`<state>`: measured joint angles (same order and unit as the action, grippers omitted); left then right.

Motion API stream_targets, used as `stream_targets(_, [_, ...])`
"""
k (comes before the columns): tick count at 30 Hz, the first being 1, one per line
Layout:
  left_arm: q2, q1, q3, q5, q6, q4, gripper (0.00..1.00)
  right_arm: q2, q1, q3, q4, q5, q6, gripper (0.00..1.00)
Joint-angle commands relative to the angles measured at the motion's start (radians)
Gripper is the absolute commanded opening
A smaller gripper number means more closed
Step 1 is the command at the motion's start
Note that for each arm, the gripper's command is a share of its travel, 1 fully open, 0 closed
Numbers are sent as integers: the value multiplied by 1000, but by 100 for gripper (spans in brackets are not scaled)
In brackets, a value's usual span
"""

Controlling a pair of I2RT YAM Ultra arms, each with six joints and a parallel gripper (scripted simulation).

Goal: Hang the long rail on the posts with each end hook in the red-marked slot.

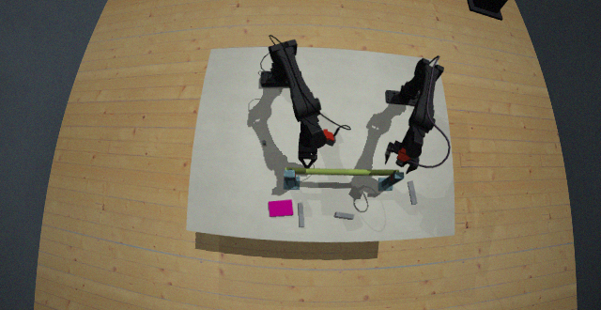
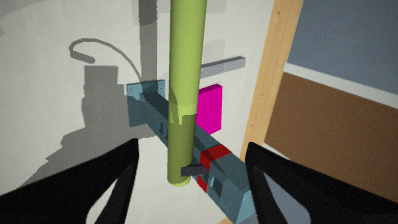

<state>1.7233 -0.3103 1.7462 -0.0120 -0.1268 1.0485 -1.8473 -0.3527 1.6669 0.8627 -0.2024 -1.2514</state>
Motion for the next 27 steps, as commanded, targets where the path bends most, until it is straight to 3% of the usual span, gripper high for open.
stream_targets(1, [2, 32, 21, 3, 167, 66, 100, 12, 3, 14, -3, 2, 8, 71])
stream_targets(27, [20, 57, 59, 23, 215, 71, 100, 12, 3, 14, -3, 2, 8, 71])
